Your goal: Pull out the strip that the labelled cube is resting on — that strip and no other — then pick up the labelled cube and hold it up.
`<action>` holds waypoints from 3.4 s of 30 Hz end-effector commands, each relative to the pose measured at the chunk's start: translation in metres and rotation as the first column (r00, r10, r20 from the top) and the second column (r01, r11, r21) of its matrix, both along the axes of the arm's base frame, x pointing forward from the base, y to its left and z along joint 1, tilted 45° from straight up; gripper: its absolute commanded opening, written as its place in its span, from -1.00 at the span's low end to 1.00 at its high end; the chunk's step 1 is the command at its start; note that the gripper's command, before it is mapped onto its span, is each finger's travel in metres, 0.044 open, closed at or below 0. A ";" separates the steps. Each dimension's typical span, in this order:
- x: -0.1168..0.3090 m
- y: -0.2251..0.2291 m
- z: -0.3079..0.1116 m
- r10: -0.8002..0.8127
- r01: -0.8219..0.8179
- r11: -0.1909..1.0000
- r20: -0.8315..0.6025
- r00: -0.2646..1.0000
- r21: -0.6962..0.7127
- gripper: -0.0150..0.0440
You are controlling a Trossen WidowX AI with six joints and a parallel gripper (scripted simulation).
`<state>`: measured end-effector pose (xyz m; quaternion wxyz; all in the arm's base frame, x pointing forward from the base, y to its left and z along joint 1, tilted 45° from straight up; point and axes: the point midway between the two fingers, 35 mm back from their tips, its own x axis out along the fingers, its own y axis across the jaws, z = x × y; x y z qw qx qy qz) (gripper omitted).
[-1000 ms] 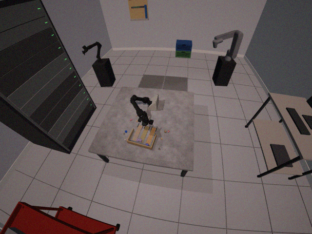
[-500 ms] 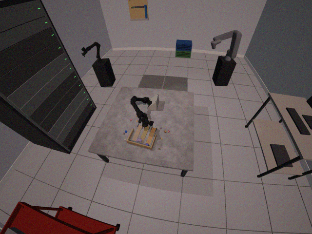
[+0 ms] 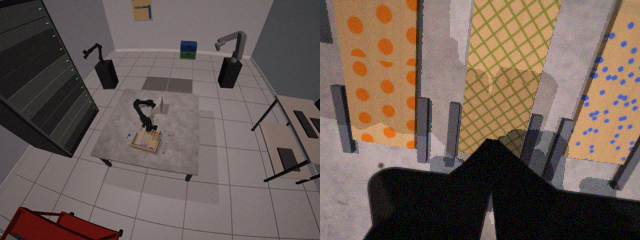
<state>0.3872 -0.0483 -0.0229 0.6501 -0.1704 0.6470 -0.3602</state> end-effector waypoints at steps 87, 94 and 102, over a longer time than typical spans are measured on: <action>-0.056 -0.012 -0.029 0.006 -0.006 1.000 -0.006 1.000 -0.005 -0.49; -0.067 -0.009 -0.030 0.006 -0.006 1.000 -0.007 1.000 -0.005 -0.49; -0.079 -0.007 -0.032 0.006 -0.006 1.000 -0.007 1.000 -0.005 -0.49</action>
